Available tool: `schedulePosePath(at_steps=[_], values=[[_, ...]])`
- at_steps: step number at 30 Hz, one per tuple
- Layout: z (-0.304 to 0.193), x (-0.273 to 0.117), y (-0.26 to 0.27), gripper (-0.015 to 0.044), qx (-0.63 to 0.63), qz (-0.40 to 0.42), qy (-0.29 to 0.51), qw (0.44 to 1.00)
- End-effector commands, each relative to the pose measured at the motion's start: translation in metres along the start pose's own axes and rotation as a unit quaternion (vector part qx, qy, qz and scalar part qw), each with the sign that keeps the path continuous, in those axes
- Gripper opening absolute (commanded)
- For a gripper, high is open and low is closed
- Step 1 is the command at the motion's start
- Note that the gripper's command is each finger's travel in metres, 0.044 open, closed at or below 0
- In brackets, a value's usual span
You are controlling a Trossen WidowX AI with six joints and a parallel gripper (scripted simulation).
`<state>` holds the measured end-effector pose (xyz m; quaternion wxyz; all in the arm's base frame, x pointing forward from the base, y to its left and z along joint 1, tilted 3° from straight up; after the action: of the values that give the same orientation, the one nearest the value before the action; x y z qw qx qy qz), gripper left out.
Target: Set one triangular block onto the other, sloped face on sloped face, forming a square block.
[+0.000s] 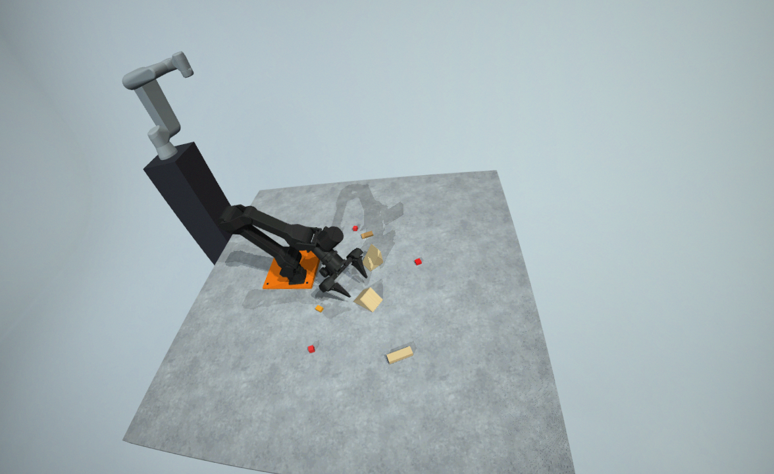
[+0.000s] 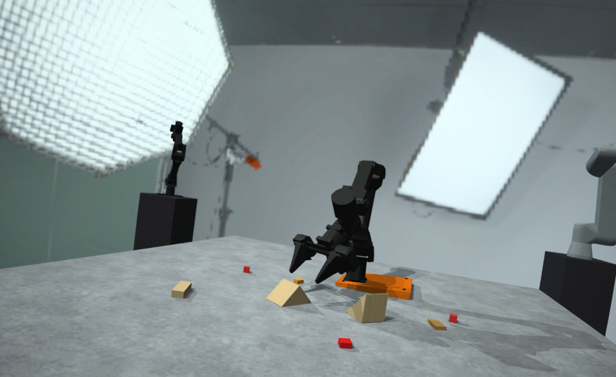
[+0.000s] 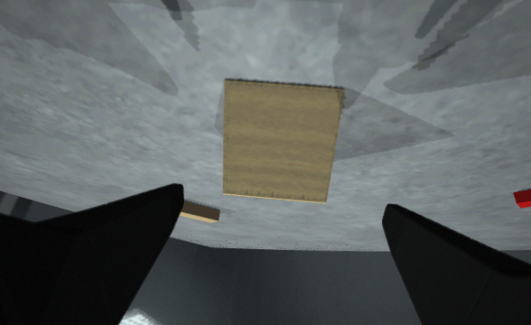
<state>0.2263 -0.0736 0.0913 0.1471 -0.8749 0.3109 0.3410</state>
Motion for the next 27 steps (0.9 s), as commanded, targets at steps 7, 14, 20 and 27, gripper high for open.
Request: schedulePosePath(at_steps=[7, 14, 20, 27], values=[[0.005, 0.040, 0.002, 0.0440, -0.004, 0.000, -0.001, 1.000], [0.007, 0.053, 0.005, 0.0440, -0.004, 0.000, 0.000, 1.000], [0.007, 0.052, 0.005, 0.0387, -0.001, 0.001, 0.001, 1.000], [0.007, 0.052, 0.005, 0.0262, -0.001, 0.001, 0.001, 1.000]])
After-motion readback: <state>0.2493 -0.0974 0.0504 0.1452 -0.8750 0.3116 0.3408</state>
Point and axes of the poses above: the point midway between the two fingers, 35 mm back from their tips, its own x axis out along the fingers, its own y axis across the jaws, z = x × y, the point moved 3 cm from there along -x, back along the fingers, and after that the axes turned 7 degrees about x, right-handed, at the moved point
